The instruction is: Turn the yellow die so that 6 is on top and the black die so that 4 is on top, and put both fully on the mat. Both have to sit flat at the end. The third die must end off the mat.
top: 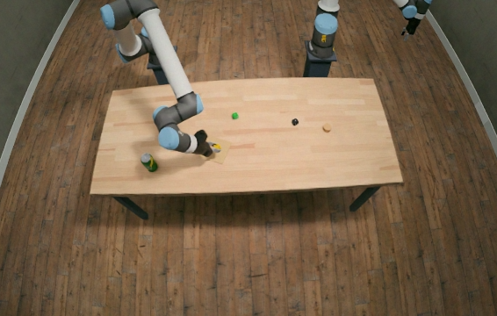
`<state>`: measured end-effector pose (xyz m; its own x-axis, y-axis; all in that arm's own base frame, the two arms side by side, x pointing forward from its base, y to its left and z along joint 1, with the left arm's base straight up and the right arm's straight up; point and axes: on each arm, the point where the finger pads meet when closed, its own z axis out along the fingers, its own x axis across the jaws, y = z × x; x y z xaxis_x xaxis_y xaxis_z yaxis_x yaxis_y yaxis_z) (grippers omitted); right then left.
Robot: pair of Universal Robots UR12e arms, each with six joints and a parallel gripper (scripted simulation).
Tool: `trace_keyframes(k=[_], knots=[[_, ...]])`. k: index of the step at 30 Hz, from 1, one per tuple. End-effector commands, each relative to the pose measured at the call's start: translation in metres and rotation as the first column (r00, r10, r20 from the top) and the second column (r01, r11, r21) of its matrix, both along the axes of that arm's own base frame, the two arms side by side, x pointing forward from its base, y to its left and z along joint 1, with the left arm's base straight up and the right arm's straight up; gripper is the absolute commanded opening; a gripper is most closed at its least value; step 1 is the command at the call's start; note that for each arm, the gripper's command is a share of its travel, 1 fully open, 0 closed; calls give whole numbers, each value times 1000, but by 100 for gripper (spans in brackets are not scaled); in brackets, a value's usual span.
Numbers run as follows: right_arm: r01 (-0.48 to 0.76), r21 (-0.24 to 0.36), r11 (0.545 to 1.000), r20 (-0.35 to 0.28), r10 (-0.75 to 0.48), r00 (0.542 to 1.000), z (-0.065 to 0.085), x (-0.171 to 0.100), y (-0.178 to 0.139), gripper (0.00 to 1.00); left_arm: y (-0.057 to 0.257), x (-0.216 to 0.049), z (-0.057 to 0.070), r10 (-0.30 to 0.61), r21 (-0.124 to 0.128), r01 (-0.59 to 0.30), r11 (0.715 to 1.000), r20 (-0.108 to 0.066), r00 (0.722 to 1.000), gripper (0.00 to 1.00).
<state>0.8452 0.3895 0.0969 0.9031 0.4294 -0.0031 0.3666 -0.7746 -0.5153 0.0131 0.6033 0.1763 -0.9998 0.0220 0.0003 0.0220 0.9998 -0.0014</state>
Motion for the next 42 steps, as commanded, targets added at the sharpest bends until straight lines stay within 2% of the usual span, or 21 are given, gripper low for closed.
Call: trace_keyframes(k=[1, 9, 13, 42], knots=[[-1, 28, 1000, -13, 1, 1000, 1, 0, 0, 57, 1, 0, 1, 0, 2, 0, 1000, 0, 1000, 100], [6, 175, 985, -83, 8, 997, 0, 1, -1, 57, 1, 0, 1, 0, 2, 0, 1000, 0, 1000, 100], [12, 215, 977, -99, 10, 995, 0, 2, -2, 57, 1, 0, 1, 0, 2, 0, 1000, 0, 1000, 100], [13, 219, 976, -101, 10, 995, -3, 2, -2, 57, 1, 0, 1, 0, 2, 0, 1000, 0, 1000, 100]])
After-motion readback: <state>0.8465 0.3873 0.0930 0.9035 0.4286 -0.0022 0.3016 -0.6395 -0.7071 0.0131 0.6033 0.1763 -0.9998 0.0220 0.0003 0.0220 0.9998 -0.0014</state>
